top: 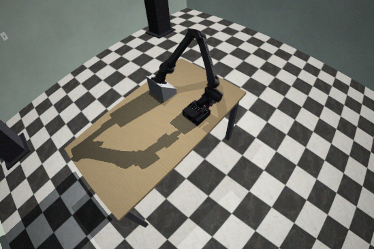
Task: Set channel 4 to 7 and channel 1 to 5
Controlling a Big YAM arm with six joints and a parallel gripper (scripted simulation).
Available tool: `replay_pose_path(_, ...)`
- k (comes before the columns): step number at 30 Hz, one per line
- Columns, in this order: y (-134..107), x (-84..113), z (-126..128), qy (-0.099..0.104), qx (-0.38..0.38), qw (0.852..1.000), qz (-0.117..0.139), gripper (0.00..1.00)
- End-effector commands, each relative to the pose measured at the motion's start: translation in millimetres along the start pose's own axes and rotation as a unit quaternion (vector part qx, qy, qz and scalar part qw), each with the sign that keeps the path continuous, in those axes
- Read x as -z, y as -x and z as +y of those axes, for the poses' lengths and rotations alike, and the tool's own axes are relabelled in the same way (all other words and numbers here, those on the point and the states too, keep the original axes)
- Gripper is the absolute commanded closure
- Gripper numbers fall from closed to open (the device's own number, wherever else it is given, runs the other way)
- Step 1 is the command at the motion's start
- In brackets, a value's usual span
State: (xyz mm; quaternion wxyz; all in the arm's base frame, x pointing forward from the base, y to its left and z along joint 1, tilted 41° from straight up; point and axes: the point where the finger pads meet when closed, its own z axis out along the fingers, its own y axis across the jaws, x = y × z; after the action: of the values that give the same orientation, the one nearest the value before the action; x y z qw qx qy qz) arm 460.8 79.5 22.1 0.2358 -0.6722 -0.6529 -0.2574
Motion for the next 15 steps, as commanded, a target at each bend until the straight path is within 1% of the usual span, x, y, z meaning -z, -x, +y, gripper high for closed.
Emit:
replay_pose_path(1, -5.8, 0.3, 4.9, 0.007, 0.007, 1.0, -0.003, 1.0)
replay_pose_path(6, -10.3, 7.8, 5.7, 0.015, 0.009, 1.0, -0.003, 1.0)
replay_pose_path(8, -13.3, 7.6, 7.1, 0.015, 0.013, 1.0, -0.003, 1.0)
replay_pose_path(15, -11.7, 8.9, 7.4, 0.016, 0.012, 1.0, -0.003, 1.0)
